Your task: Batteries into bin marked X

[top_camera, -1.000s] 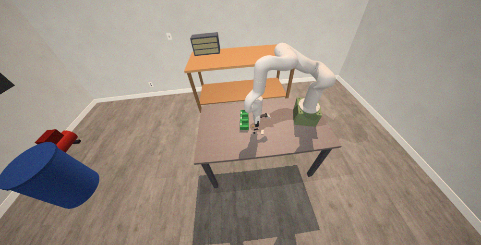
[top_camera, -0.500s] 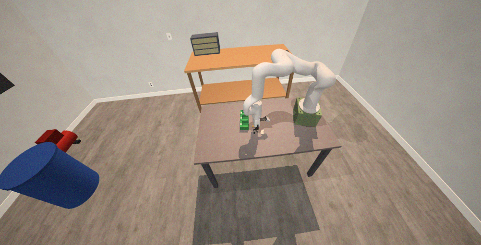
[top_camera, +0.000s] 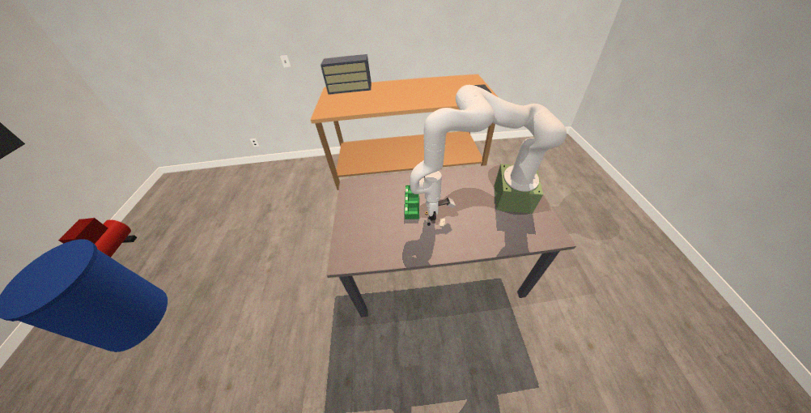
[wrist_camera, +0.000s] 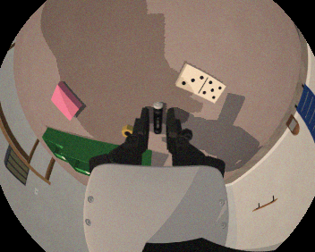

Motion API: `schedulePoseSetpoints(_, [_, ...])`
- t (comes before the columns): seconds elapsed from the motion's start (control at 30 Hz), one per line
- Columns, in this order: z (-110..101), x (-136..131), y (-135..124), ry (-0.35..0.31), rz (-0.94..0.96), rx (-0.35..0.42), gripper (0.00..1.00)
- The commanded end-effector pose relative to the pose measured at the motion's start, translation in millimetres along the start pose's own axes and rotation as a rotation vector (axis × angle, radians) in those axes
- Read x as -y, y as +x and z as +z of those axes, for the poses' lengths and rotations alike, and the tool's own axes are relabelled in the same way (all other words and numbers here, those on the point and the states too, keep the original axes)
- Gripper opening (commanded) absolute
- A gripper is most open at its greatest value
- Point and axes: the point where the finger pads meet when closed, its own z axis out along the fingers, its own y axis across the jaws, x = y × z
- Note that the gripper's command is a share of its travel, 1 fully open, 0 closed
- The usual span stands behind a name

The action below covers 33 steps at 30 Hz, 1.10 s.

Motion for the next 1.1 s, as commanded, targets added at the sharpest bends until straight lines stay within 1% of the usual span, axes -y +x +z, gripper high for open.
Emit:
schedulePoseSetpoints(0.0, [-0.4,-0.1,-0.9,0.0,0.0,0.014,0.23])
schedulePoseSetpoints(0.23, [-0.4,0.0,-0.8,0.0,0.0,0.014,0.23])
schedulePoseSetpoints(0.27, [-0.4,0.0,-0.8,0.0,0.0,0.014,0.0])
schedulePoseSetpoints(1.07, [-0.4,0.0,-0.8,0.0,0.0,0.014,0.0])
